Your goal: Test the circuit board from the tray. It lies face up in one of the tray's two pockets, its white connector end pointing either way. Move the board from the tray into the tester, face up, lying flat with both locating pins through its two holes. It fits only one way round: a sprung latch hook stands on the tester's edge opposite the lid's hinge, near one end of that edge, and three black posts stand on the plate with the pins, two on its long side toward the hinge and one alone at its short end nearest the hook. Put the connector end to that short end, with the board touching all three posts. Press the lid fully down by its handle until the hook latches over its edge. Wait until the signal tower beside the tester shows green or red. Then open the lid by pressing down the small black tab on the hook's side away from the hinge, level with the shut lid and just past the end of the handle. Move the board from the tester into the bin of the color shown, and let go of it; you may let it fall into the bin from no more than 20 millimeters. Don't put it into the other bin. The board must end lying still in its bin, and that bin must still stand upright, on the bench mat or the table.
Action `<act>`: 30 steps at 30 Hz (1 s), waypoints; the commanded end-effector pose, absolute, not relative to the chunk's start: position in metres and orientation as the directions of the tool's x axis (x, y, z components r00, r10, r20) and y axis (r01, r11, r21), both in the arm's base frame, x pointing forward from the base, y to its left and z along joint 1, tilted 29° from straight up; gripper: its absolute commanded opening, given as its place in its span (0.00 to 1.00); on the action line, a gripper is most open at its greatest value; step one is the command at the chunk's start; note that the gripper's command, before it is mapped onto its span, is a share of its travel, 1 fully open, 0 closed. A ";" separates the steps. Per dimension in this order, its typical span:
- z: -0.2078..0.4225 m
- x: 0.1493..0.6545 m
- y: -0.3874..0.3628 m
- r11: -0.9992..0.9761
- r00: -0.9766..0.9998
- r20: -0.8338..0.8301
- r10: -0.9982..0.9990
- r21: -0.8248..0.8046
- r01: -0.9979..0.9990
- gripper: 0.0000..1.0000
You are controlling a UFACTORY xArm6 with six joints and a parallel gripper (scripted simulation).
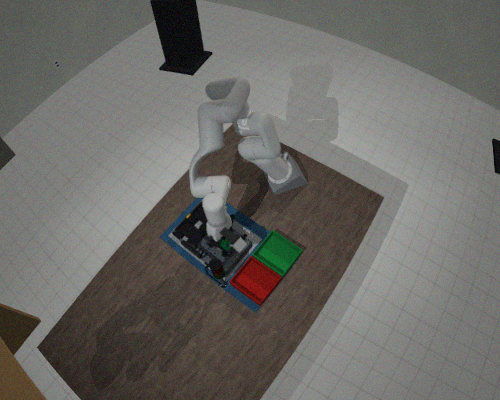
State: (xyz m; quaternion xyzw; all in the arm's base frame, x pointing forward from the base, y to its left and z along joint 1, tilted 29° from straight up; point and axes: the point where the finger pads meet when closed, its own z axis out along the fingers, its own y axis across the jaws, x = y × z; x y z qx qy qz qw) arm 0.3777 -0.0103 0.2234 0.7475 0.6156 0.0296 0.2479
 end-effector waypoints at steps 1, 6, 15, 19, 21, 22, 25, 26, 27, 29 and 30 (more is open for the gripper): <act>0.217 0.382 -0.013 -0.119 0.241 -0.260 0.935 0.410 0.904 0.79; 0.212 0.384 -0.015 -0.119 0.241 -0.260 0.935 0.410 0.904 0.79; 0.201 0.389 -0.019 -0.119 0.241 -0.260 0.935 0.410 0.904 0.79; 0.199 0.390 -0.019 -0.119 0.241 -0.260 0.935 0.410 0.904 0.79; 0.198 0.390 -0.020 -0.119 0.241 -0.260 0.935 0.410 0.904 0.79; 0.198 0.390 -0.020 -0.119 0.241 -0.260 0.935 0.410 0.904 0.79; 0.197 0.390 -0.020 -0.119 0.241 -0.260 0.935 0.410 0.904 0.79; 0.197 0.390 -0.020 -0.119 0.241 -0.260 0.935 0.410 0.904 0.79; 0.197 0.390 -0.020 -0.119 0.241 -0.260 0.935 0.410 0.904 0.79; 0.197 0.390 -0.020 -0.119 0.241 -0.260 0.935 0.410 0.904 0.79; 0.197 0.390 -0.020 -0.119 0.241 -0.260 0.935 0.410 0.904 0.79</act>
